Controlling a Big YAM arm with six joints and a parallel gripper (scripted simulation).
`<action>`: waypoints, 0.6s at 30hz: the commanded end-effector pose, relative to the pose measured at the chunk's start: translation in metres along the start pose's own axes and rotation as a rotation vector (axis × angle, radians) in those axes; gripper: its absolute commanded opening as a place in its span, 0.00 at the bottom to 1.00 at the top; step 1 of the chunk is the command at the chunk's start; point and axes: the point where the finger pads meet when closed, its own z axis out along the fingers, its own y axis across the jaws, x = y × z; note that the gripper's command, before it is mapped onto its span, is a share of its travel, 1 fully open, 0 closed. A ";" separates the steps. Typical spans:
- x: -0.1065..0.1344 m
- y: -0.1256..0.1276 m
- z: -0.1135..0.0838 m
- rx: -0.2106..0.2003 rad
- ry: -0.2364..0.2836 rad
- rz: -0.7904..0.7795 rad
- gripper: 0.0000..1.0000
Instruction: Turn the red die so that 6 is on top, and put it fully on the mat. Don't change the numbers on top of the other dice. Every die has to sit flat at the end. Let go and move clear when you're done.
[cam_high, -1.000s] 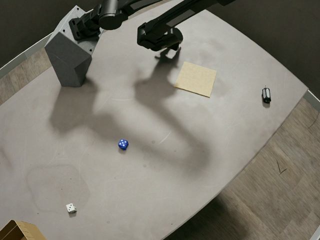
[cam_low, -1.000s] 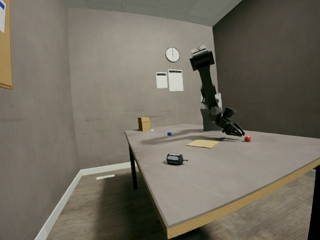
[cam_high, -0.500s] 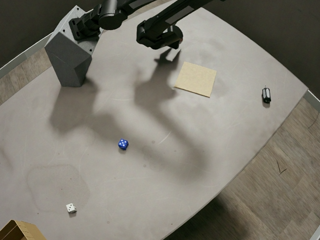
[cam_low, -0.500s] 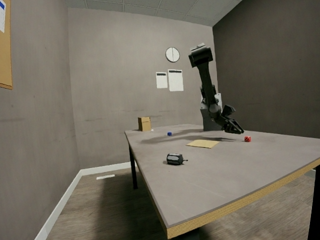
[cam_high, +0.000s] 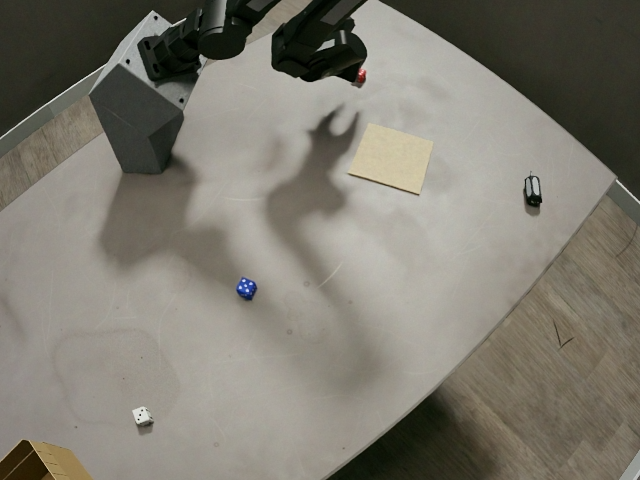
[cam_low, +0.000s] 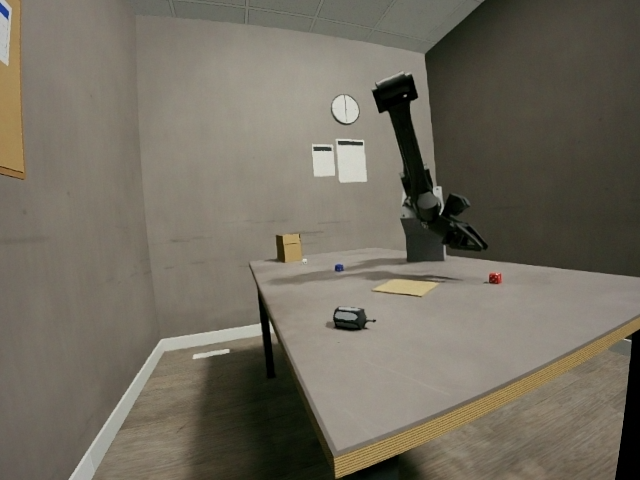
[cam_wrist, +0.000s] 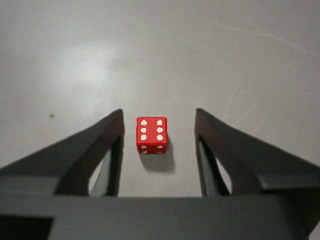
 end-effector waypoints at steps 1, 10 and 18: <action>-0.004 0.012 -0.006 -0.023 0.007 0.016 0.39; -0.006 0.008 -0.001 -0.016 0.037 0.001 0.39; -0.016 0.001 0.008 -0.006 0.243 -0.011 0.39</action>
